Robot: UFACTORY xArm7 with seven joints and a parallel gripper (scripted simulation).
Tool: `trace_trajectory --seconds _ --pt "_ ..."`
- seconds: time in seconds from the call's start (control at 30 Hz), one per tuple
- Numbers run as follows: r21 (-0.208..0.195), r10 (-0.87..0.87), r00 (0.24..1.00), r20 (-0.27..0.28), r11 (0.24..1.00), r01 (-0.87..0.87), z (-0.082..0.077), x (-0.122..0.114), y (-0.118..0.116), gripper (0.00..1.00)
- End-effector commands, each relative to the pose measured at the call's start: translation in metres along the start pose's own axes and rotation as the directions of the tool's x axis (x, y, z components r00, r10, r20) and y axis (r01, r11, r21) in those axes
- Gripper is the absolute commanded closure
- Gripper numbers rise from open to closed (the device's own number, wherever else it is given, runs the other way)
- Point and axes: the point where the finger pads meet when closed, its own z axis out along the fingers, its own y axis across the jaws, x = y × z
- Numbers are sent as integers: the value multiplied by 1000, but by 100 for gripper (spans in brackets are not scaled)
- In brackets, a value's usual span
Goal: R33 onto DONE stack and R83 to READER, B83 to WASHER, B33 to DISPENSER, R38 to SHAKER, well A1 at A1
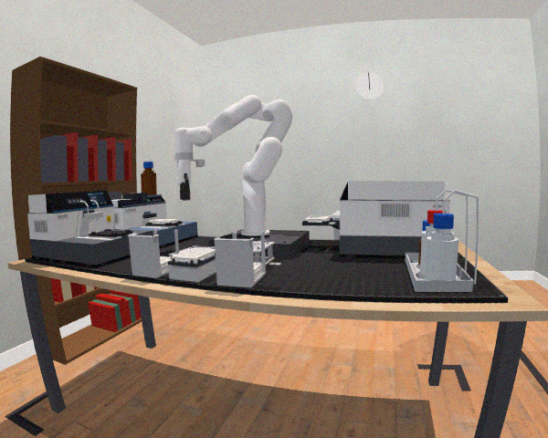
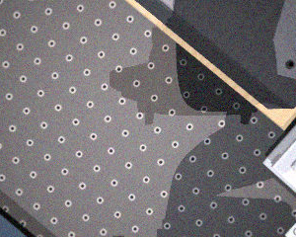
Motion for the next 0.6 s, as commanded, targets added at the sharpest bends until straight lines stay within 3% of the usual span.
trace_trajectory --seconds 0.0,0.5,0.57 --pt "0 -67 998 4 998 67 -1 0 14 0" --pt "0 -67 998 4 998 67 -1 7 54 0" --pt "0 -146 989 4 989 146 -1 8 61 0"
